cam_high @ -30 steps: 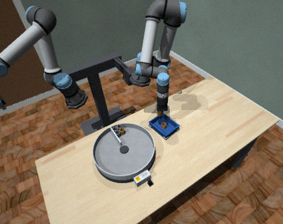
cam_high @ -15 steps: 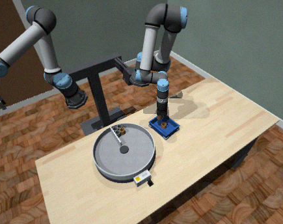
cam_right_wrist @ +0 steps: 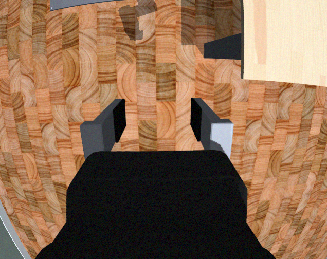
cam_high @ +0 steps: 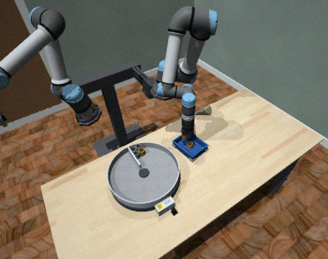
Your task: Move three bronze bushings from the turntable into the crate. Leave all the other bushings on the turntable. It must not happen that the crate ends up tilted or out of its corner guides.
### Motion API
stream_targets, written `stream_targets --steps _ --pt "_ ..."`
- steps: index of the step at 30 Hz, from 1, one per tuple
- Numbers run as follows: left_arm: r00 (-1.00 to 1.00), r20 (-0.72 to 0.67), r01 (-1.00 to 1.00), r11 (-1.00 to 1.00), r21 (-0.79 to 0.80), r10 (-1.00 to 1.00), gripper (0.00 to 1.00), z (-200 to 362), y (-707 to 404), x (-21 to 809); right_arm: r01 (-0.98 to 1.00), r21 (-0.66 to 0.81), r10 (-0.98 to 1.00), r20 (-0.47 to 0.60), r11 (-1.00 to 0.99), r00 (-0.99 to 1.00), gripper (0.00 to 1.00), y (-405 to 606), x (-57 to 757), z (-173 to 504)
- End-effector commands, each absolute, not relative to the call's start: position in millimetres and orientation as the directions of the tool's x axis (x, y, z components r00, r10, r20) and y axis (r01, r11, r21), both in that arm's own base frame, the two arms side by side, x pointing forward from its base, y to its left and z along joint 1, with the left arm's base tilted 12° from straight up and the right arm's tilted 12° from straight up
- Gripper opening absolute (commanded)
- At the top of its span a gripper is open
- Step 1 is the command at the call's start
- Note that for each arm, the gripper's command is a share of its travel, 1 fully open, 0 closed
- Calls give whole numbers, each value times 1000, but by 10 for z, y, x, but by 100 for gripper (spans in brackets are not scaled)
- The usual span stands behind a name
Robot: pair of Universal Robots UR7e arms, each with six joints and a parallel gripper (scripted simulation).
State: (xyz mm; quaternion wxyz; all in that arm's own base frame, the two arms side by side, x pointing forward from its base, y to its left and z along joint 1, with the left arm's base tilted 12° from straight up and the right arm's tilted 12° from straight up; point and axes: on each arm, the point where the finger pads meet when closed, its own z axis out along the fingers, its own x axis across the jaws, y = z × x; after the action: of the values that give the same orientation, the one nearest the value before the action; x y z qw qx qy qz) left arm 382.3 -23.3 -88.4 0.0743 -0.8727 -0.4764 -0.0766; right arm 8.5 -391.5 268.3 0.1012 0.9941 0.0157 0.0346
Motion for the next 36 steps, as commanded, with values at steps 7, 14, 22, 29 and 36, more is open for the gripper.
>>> stream_targets --steps 7,14,22,29,36 --pt "533 205 843 -535 -54 821 0 -884 -231 3832 23 202 37 66 -979 997 100 -3907 76 2681" --pt "533 205 843 -535 -54 821 0 -884 -231 3832 23 202 37 66 -979 997 100 -3907 76 2681" --pt "533 205 843 -535 -54 821 0 -884 -231 3832 23 202 37 66 -979 997 100 -3907 76 2681" --pt "533 205 843 -534 -55 821 0 -898 -226 3830 23 202 37 66 -979 997 100 -3907 76 2681" --pt "533 205 844 -534 -56 821 0 -959 -207 3832 23 202 37 66 -979 997 100 -3907 76 2681"
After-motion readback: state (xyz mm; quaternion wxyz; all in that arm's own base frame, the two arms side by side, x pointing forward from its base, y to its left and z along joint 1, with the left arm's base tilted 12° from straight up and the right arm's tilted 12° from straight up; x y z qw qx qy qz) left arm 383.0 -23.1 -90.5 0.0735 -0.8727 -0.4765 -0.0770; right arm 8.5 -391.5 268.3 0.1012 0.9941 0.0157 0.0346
